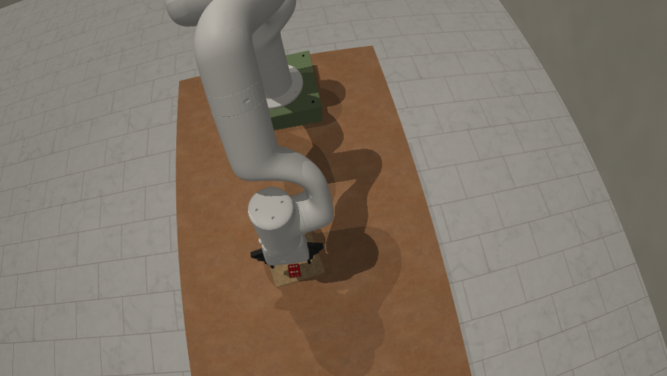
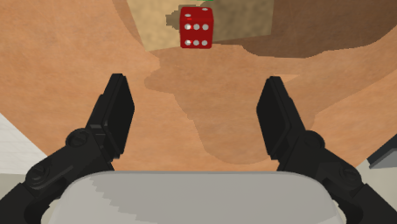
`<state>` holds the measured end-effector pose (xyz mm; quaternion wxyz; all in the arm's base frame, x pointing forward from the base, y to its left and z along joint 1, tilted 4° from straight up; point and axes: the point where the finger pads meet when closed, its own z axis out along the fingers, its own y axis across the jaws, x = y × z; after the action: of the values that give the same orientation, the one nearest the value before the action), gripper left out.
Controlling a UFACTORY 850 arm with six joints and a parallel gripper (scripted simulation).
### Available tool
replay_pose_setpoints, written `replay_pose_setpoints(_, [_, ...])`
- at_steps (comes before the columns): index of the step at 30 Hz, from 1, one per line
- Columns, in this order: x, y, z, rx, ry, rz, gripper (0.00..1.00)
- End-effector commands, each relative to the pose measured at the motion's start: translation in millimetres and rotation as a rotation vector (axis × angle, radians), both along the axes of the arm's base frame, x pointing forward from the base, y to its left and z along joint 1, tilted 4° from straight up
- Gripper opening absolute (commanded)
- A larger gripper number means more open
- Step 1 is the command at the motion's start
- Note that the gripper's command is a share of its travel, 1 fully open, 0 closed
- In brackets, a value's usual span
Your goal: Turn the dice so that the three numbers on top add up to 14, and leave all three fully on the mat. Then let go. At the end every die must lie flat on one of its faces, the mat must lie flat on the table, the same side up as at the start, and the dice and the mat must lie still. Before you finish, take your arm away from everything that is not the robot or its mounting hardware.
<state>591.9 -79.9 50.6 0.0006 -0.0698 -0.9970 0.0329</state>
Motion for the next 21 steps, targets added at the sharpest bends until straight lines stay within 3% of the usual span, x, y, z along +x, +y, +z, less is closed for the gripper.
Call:
replay_pose_setpoints(1, [1, 1, 10, 0.0, -0.003, 0.0, 1.0])
replay_pose_setpoints(11, [1, 4, 57, 0.0, -0.003, 0.0, 1.0])
replay_pose_setpoints(21, [1, 5, 79, 0.0, -0.003, 0.0, 1.0])
